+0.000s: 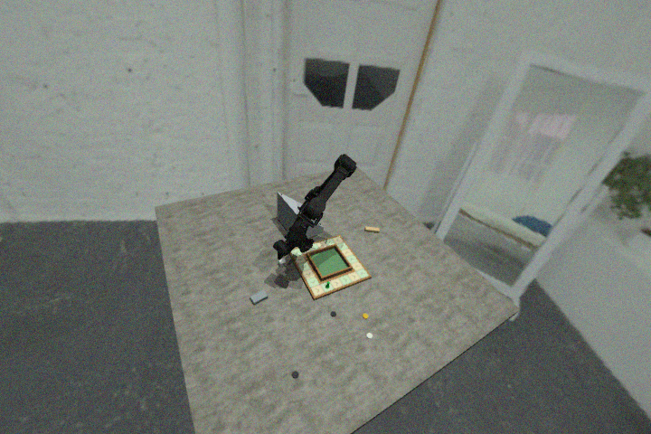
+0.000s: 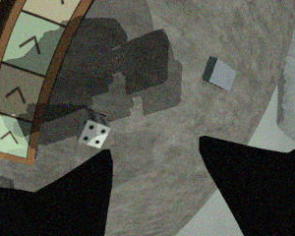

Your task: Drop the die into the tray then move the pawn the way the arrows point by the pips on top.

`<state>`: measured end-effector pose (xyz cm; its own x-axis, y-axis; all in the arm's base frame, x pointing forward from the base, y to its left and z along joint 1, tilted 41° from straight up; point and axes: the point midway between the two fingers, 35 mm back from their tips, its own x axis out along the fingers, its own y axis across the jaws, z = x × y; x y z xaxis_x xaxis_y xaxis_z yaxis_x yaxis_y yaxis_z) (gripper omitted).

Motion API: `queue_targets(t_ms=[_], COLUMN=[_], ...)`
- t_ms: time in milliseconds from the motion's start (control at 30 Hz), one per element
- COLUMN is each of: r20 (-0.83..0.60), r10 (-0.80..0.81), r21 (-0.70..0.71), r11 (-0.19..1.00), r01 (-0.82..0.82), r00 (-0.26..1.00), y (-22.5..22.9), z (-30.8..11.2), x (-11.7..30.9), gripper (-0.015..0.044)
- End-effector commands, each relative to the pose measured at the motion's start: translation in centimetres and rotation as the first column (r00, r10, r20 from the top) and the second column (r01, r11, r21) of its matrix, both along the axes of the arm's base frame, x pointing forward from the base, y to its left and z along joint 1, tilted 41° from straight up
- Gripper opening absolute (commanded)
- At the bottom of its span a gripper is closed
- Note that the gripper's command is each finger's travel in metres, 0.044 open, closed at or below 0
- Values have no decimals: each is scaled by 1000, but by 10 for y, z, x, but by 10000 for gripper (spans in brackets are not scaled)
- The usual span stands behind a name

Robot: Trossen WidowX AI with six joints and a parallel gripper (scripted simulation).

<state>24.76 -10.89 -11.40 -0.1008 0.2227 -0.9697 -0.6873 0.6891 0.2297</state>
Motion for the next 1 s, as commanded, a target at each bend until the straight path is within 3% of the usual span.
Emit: queue_targets(t_ms=[0, 967], r20=[-435, -435], r10=[-507, -506], r21=[183, 184], r11=[760, 759], r01=[624, 624], r00=[745, 745], y=[12, 28], z=[-25, -47], x=[-35, -43], gripper=[275, 275])
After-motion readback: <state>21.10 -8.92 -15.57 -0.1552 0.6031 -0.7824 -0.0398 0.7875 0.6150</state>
